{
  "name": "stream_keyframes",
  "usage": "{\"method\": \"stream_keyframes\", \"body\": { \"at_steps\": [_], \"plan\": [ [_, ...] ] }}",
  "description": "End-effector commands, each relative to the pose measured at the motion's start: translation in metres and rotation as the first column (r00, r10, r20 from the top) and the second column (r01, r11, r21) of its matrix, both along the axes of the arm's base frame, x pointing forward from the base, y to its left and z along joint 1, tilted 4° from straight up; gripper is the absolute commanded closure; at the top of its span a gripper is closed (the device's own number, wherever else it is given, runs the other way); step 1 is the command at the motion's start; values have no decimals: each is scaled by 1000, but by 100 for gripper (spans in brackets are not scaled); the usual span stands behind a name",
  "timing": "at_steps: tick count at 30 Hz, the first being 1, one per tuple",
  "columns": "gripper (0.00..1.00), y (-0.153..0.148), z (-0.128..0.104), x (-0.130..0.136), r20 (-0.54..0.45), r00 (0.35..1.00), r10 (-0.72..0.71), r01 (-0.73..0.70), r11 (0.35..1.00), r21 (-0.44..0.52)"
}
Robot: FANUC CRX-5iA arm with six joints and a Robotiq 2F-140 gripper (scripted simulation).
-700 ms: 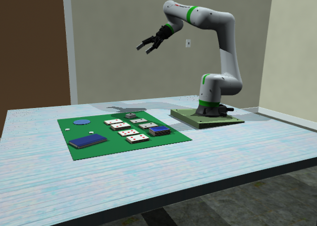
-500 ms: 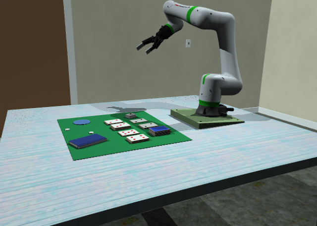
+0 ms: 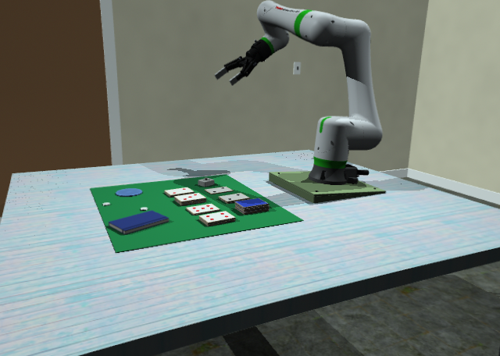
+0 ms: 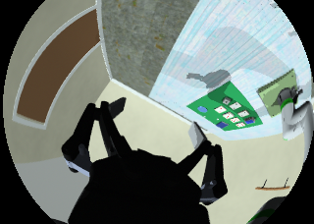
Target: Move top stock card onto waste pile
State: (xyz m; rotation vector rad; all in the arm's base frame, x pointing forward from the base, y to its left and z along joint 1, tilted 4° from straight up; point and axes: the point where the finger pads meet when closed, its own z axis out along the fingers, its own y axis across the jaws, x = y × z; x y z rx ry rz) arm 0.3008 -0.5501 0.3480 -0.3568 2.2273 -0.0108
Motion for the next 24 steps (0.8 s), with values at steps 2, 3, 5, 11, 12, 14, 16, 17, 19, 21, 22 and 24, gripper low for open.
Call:
{"method": "stream_keyframes", "body": {
  "at_steps": [2,3,5,11,12,14,16,17,19,21,22,24],
  "plan": [
    [0,6,-3,8,-9,1000,2,-2,1000,16],
    [0,9,-5,13,-15,1000,4,-3,1000,25],
    [0,19,-11,26,-32,999,8,-7,999,52],
    [0,76,-40,86,-138,990,38,-12,983,185],
    [0,76,-40,86,-138,990,38,-12,983,185],
    [0,98,-51,107,-166,985,47,-11,977,211],
    [0,117,-58,117,-229,971,65,-3,965,263],
    [0,124,-62,124,-229,971,65,-3,965,263],
    [0,143,-69,136,-264,962,76,4,958,287],
    [0,162,-78,147,-302,949,86,12,951,309],
    [0,171,-81,154,-302,949,86,12,951,309],
    [0,191,-89,164,-341,935,97,22,944,328]
  ]
}}
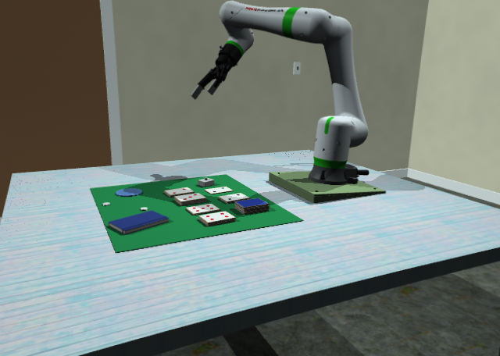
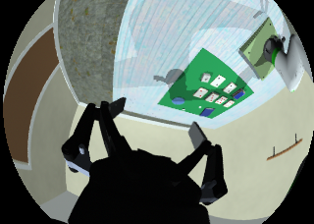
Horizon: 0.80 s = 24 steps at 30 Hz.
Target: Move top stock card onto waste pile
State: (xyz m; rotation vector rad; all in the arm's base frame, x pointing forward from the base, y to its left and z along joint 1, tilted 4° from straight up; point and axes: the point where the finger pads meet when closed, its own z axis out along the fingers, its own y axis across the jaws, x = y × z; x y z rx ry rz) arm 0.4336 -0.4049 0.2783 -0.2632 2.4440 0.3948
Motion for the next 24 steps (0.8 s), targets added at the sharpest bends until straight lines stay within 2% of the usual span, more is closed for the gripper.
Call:
{"method": "stream_keyframes", "body": {
  "at_steps": [1,2,4,6,7,8,10,13,15,16,21,23,24],
  "plan": [
    [0,55,-23,37,-92,996,3,2,999,49],
    [0,66,-27,40,-138,990,9,0,998,66],
    [0,85,-35,52,-138,990,9,0,998,66],
    [0,85,-35,52,-138,990,9,0,998,66],
    [0,115,-46,63,-185,983,15,-1,997,80],
    [0,125,-49,63,-233,972,22,0,996,91],
    [0,144,-56,72,-233,972,22,0,996,91],
    [0,177,-68,75,-327,945,31,1,995,98],
    [0,197,-75,82,-327,945,31,1,995,98],
    [0,208,-78,81,-372,927,34,2,996,95],
    [0,261,-96,89,-416,909,34,2,996,87],
    [0,261,-96,89,-416,909,34,2,996,87],
    [0,291,-106,89,-456,889,33,2,997,75]
  ]
}}
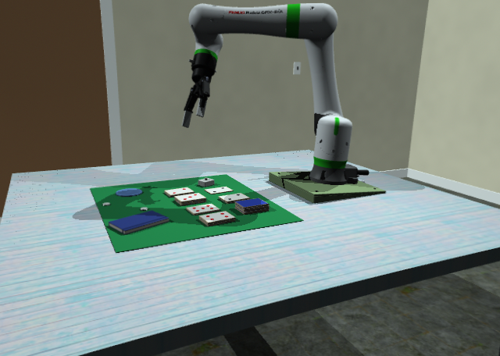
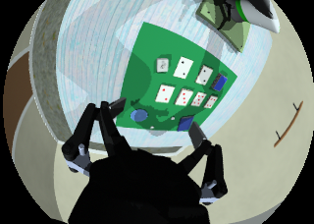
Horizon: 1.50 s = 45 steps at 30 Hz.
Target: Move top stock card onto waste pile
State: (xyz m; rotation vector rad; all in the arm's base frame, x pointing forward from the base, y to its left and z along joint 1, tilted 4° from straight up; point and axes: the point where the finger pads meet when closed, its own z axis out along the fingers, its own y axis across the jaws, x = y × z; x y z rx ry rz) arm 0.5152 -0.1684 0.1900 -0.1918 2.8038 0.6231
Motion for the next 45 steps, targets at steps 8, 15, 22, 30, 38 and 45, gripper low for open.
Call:
{"method": "stream_keyframes", "body": {
  "at_steps": [8,15,22,30,38,45],
  "plan": [
    [0,134,-44,-3,-188,982,-1,-14,997,-78],
    [0,182,-59,-15,-245,970,-3,-29,992,-126],
    [0,242,-79,-39,-299,954,-11,-53,977,-205],
    [0,302,-98,-71,-324,946,-23,-80,951,-299],
    [0,348,-113,-104,-317,948,-29,-99,920,-379],
    [0,371,-120,-124,-302,953,-28,-107,900,-422]
  ]
}}
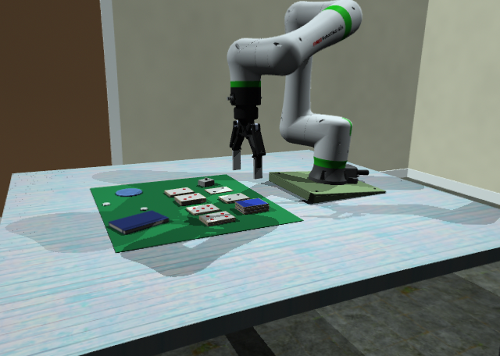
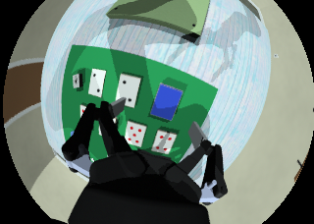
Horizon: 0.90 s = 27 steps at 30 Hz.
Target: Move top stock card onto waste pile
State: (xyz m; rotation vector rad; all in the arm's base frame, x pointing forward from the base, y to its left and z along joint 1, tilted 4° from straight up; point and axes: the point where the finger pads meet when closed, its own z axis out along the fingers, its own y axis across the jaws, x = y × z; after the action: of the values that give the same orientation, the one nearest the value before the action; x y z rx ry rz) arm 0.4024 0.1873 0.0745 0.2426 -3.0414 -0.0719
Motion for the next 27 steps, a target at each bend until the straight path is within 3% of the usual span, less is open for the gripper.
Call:
{"method": "stream_keyframes", "body": {
  "at_steps": [1,11,17,20,22,27],
  "plan": [
    [0,17,-5,-12,14,1000,4,-3,999,-38],
    [0,17,-5,-13,15,1000,24,-23,999,-38],
    [0,17,-5,-13,16,984,176,-175,984,-26],
    [0,17,-5,-13,19,947,322,-322,947,-14],
    [0,17,-5,-13,19,947,322,-322,947,-14],
    [0,17,-5,-13,30,815,579,-580,815,3]
  ]
}}
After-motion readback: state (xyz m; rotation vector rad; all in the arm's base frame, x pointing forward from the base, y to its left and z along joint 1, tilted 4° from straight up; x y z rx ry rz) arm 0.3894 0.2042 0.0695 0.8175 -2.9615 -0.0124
